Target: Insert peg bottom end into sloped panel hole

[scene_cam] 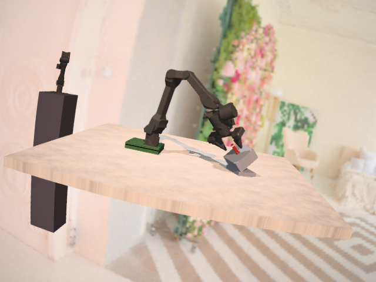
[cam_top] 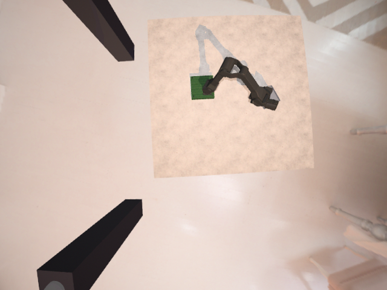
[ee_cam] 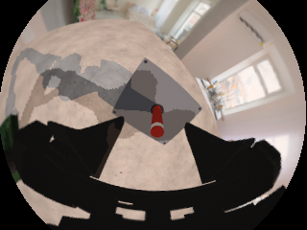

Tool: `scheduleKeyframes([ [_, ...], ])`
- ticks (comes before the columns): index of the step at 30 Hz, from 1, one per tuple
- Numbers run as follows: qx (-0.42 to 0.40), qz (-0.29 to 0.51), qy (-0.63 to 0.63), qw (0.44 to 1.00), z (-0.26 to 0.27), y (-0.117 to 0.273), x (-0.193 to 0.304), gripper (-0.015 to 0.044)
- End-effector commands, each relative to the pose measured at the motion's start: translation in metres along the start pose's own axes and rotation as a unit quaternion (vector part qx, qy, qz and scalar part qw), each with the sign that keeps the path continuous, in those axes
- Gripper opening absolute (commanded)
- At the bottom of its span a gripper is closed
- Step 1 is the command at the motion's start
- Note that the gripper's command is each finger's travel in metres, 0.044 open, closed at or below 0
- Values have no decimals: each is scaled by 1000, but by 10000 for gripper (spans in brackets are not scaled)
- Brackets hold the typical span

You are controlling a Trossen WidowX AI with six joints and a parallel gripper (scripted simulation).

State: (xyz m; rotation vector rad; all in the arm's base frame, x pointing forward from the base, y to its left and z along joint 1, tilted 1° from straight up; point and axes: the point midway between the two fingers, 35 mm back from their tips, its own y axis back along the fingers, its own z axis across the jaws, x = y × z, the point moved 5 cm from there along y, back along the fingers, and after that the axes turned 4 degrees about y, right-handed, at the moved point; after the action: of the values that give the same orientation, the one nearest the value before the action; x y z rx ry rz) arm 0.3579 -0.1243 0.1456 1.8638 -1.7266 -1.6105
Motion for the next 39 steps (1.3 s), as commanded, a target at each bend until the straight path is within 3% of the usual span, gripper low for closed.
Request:
scheduleKeyframes([
  [1,6,-3,7,1000,-4,12,-2,440],
  [39,3,2,1,1000,4,85,10,440],
])
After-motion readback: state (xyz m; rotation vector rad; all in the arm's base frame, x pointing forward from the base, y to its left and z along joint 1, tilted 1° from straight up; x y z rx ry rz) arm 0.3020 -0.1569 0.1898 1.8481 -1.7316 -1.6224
